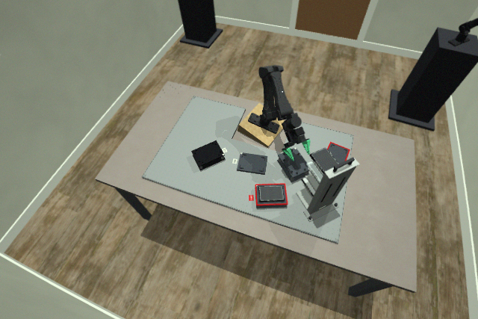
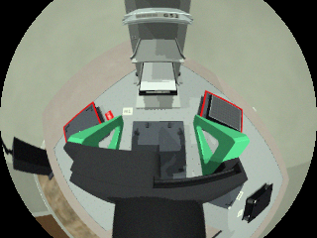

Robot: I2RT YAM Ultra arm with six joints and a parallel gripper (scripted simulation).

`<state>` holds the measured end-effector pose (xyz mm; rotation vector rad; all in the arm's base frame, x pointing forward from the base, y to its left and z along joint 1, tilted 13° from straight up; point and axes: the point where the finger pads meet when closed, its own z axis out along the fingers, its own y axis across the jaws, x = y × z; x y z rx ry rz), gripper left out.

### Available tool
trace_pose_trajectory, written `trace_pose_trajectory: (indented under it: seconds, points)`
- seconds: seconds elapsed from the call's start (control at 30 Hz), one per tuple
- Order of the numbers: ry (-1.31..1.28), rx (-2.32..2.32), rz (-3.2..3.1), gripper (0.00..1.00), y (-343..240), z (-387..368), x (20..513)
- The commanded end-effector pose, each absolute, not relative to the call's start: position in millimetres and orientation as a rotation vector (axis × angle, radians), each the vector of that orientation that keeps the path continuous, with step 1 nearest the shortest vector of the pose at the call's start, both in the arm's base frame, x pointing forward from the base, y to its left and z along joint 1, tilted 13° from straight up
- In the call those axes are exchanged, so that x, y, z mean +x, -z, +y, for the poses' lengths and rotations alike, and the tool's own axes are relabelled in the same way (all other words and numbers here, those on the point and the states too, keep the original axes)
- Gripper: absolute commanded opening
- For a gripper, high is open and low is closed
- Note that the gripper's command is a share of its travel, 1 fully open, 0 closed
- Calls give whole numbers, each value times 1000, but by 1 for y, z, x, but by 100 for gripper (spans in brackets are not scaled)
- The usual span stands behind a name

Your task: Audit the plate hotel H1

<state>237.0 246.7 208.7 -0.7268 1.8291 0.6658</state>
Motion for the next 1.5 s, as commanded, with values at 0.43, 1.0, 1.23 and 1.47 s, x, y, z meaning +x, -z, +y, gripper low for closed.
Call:
trace_pose_trajectory:
  seconds: [0.43,1.0,1.23,1.47]
  points:
    - [-684,-701,1751,100,-237,250,240]
    - [-680,-712,1779,100,-230,262,249]
    - [-680,-712,1779,100,-232,270,257]
    - [-682,-698,1754,100,-243,271,261]
